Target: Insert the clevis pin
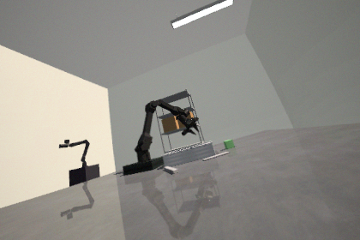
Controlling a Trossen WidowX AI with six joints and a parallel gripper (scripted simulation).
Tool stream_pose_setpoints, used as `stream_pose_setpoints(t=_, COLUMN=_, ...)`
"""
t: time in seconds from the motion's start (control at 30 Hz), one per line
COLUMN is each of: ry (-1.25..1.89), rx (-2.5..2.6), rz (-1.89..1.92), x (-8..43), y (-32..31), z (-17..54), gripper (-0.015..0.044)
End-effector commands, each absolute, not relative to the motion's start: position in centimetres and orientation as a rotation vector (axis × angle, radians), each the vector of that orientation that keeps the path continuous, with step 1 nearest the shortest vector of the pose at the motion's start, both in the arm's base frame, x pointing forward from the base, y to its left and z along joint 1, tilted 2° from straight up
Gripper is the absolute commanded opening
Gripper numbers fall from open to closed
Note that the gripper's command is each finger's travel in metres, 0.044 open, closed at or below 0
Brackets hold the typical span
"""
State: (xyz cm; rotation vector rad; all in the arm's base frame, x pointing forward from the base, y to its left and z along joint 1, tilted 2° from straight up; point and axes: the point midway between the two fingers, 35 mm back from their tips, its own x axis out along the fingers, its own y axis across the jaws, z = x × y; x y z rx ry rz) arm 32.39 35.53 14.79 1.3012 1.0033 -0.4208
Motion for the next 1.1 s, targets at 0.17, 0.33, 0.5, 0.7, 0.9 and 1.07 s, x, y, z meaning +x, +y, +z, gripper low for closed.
stream_pose_setpoints(t=0.17, ry=1.208, rx=0.714, rz=-0.381, x=31.4, y=23.1, z=10.6, gripper=0.016)
stream_pose_setpoints(t=0.33, ry=1.334, rx=0.491, rz=-0.322, x=29.4, y=18.0, z=9.1, gripper=0.016)
stream_pose_setpoints(t=0.5, ry=1.472, rx=0.3, rz=-0.228, x=26.7, y=13.5, z=7.8, gripper=0.016)
stream_pose_setpoints(t=0.7, ry=1.527, rx=0.234, rz=-0.182, x=24.9, y=11.3, z=7.3, gripper=0.016)
stream_pose_setpoints(t=0.9, ry=1.527, rx=0.234, rz=-0.182, x=24.9, y=11.3, z=7.3, gripper=0.016)
stream_pose_setpoints(t=1.07, ry=1.527, rx=0.234, rz=-0.182, x=25.0, y=11.3, z=7.3, gripper=0.016)
